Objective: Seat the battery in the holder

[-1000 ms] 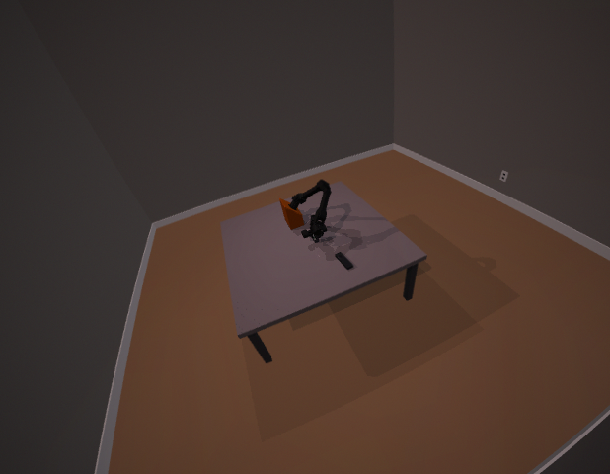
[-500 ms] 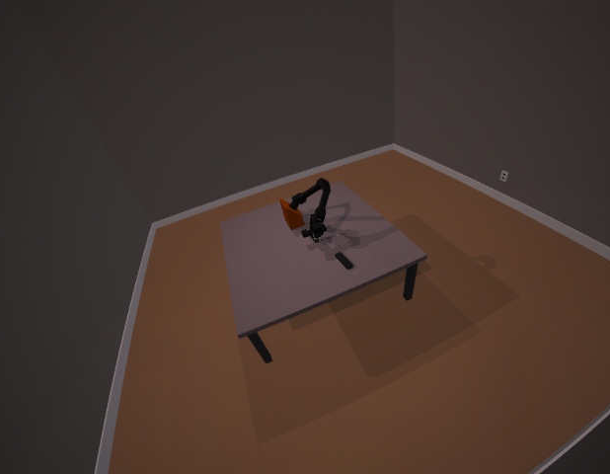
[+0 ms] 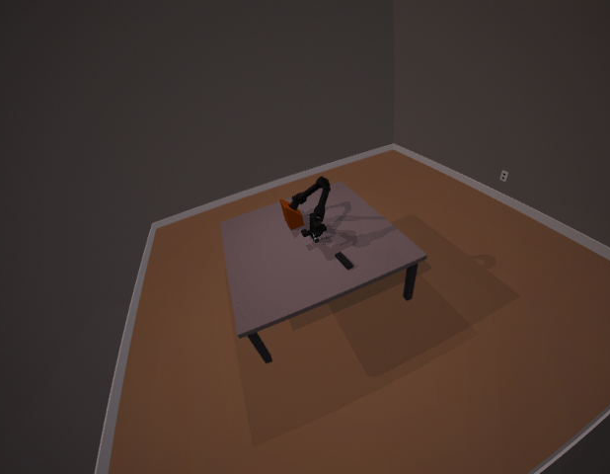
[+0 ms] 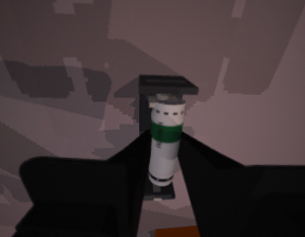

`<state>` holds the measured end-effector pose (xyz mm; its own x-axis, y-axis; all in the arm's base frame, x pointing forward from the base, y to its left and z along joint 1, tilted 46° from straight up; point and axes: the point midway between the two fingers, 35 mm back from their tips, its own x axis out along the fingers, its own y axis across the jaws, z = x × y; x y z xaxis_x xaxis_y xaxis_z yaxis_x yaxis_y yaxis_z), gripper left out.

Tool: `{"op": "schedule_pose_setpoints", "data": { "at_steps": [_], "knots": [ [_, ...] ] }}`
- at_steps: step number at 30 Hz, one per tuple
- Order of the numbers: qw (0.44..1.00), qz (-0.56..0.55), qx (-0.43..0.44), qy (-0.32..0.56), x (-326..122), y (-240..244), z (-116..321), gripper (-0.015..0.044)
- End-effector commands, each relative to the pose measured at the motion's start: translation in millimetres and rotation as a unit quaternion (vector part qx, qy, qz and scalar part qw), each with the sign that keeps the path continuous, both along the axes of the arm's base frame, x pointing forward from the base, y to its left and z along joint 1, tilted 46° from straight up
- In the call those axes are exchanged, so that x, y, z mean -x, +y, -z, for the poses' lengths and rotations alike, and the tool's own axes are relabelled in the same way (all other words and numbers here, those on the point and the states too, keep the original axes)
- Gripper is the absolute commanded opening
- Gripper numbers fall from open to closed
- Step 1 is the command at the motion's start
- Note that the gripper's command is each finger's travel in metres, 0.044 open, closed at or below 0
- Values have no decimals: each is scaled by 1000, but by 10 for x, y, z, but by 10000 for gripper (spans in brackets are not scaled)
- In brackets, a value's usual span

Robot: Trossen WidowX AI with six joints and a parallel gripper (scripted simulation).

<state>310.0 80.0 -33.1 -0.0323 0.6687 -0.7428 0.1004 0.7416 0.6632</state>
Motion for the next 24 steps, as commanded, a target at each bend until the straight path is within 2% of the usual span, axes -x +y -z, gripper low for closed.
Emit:
{"op": "schedule_pose_setpoints", "data": {
  "at_steps": [1, 24],
  "knots": [
    [1000, 1, 1, -9, -6, 25, 6, 73],
    [999, 32, 6, -41, 30, 44, -3, 73]
  ]
}}
